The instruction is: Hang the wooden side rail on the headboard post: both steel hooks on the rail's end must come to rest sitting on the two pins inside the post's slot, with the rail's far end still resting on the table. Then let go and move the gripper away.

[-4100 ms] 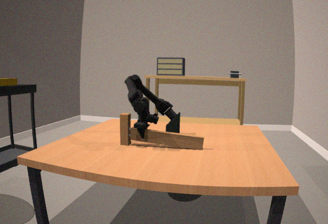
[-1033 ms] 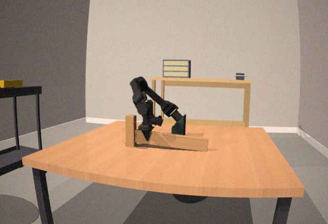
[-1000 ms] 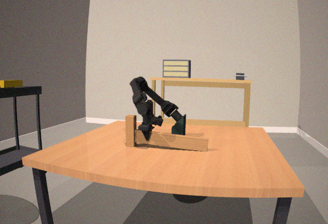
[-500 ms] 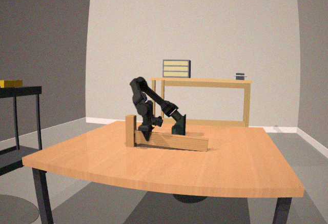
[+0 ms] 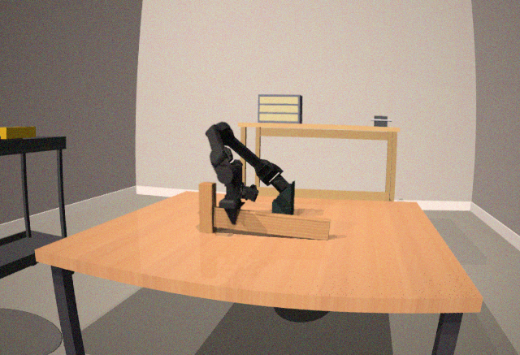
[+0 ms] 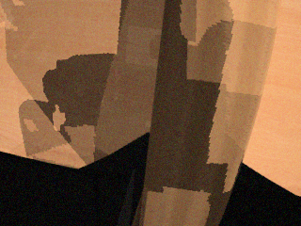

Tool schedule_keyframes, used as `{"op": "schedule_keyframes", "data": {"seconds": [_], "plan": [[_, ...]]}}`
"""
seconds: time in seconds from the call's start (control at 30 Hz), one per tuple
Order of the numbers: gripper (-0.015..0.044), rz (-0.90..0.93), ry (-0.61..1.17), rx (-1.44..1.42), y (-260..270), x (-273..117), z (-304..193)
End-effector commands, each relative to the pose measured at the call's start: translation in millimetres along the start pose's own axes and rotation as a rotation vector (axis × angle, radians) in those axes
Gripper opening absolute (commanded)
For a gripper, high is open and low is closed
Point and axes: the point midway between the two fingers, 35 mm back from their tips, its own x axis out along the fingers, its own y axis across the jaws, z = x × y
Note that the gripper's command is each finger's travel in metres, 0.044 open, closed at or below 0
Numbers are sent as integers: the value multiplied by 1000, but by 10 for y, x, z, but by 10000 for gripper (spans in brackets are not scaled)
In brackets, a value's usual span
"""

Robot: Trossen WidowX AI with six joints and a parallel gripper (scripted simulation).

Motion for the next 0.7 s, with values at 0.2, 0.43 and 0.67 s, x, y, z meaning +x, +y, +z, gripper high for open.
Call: {"op": "schedule_keyframes", "data": {"seconds": [0.2, 0.43, 0.67], "plan": [[0, -5, 7, -1, -10, 8, -5], [0, -5, 7, -1, -10, 18, -5], [105, -2, 1, -3, -1, 12, 6]]}}
